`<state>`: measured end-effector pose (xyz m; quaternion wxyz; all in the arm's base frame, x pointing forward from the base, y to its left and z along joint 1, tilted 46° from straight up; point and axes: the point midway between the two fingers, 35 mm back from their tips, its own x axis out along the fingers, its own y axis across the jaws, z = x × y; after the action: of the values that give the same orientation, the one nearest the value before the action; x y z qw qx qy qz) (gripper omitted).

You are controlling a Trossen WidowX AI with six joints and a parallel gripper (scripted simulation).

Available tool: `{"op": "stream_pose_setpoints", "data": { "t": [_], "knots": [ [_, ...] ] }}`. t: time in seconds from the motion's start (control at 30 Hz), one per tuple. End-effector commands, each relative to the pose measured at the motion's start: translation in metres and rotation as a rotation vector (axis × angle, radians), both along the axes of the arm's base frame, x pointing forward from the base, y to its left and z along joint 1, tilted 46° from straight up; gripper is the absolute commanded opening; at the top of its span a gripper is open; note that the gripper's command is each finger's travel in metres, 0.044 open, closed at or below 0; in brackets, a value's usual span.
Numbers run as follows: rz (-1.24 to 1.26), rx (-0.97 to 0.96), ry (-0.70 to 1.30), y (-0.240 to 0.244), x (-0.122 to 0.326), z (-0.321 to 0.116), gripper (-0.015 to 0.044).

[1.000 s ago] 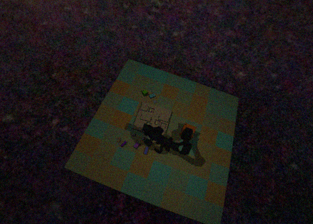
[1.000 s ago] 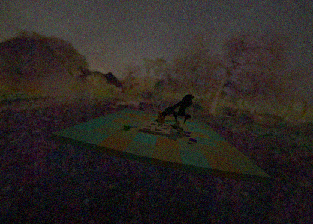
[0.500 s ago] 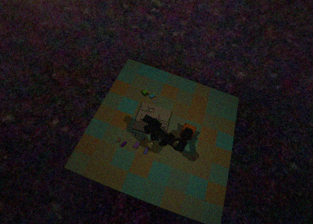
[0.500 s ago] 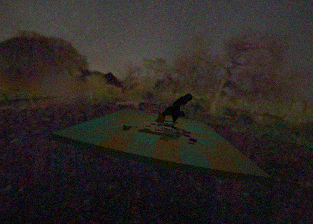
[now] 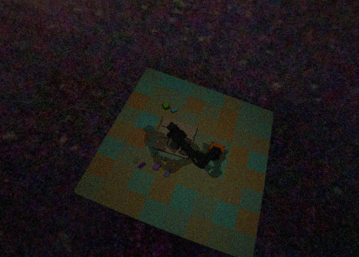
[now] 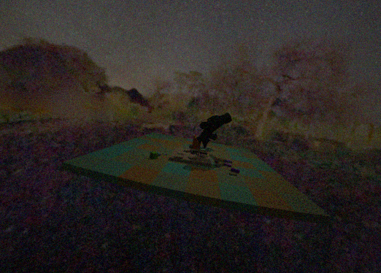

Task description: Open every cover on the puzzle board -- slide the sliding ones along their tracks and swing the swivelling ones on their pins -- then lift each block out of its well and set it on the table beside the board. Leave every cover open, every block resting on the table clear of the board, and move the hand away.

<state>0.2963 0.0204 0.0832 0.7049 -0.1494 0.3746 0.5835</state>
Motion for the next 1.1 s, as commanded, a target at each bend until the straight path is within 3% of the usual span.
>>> {"op": "stream_pose_setpoints", "data": {
  "t": [0.0,0.13,0.7,1.07],
  "knots": [
    [0.481,-0.022,-0.477,-0.039,-0.003,-0.043,0.0],
    [0.6,-0.024,-0.601,-0.046,-0.005,-0.051,0.0],
    [0.602,-0.024,-0.602,-0.048,-0.005,-0.056,0.0],
    [0.601,-0.023,-0.603,-0.014,-0.002,-0.085,0.0]
  ]
}}
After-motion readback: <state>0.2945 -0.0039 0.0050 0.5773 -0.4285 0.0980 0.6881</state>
